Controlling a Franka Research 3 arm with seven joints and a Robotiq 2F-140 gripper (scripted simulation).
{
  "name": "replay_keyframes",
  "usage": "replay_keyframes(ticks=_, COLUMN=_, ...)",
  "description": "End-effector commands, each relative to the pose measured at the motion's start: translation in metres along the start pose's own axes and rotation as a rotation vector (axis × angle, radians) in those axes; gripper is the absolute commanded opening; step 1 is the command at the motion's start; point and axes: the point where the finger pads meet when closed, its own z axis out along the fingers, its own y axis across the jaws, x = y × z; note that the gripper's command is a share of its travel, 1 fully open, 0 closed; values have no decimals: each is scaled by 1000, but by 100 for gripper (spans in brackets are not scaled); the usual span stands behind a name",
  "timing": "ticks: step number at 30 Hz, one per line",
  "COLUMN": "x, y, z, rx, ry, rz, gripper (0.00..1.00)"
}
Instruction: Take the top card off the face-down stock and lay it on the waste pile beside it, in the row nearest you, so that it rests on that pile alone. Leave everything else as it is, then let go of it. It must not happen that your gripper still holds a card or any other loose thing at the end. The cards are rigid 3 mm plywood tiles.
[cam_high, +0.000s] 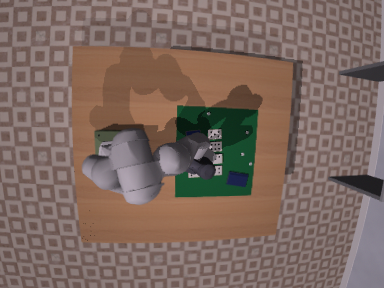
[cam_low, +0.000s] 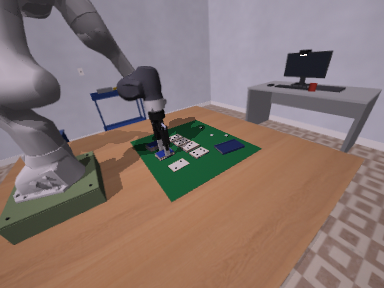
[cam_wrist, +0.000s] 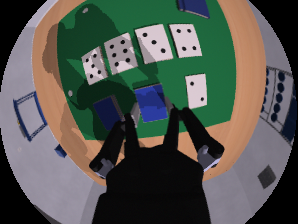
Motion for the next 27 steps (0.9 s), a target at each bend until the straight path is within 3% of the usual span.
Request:
replay_keyframes(ticks=1, x=0, y=0, z=0, rx=1, ry=1, rz=-1, gripper=43)
replay_keyframes(ticks=27, x=0, y=0, z=5, rx=1, ry=1, rz=-1, gripper=43)
